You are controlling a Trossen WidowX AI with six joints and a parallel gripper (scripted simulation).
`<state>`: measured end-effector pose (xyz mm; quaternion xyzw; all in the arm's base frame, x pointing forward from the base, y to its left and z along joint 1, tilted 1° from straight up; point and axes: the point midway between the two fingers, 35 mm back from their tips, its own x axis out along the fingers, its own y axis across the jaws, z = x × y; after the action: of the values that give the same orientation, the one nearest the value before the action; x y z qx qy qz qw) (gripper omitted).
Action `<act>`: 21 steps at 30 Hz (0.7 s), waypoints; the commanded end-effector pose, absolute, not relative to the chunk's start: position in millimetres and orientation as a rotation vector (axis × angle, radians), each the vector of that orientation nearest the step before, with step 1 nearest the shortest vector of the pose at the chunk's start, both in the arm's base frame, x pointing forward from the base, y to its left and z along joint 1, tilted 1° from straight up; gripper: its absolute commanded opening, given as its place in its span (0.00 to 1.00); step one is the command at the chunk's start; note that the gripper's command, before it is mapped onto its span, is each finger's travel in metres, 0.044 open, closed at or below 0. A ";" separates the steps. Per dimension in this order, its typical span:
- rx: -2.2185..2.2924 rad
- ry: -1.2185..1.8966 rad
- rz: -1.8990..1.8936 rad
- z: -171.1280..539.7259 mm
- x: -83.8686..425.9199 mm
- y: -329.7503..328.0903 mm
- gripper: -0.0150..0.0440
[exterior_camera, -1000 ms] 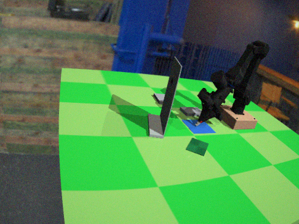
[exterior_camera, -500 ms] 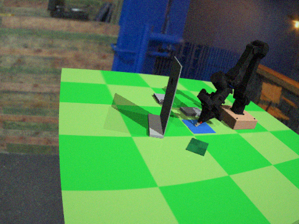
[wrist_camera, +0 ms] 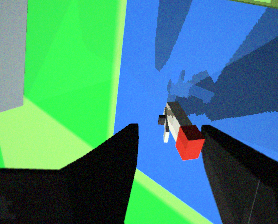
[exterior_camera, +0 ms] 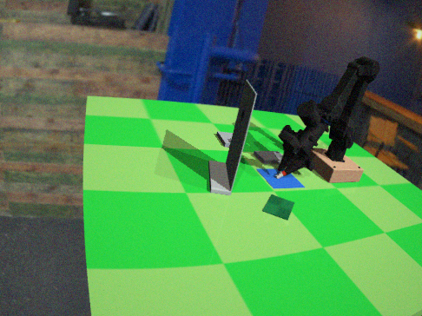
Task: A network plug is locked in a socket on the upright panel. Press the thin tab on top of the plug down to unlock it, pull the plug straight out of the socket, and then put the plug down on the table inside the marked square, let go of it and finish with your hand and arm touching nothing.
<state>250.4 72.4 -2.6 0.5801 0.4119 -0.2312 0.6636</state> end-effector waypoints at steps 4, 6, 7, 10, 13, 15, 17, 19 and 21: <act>1.311 0.930 -0.521 1.4 248.8 71.9 0.52; 1.311 0.930 -0.521 2.5 248.1 71.7 0.52; 1.311 0.930 -0.521 3.1 247.8 71.6 0.52; 1.311 0.930 -0.521 4.8 246.8 71.3 0.52; 1.311 0.930 -0.522 6.5 245.7 71.0 0.52; 1.311 0.930 -0.522 7.6 245.0 70.8 0.52; 1.311 0.930 -0.522 8.7 244.2 70.5 0.52; 1.311 0.930 -0.522 9.8 243.5 70.3 0.52; 1.311 0.930 -0.522 10.9 242.7 70.1 0.52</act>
<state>243.2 70.3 8.7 0.5799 0.4122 -0.2320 0.6633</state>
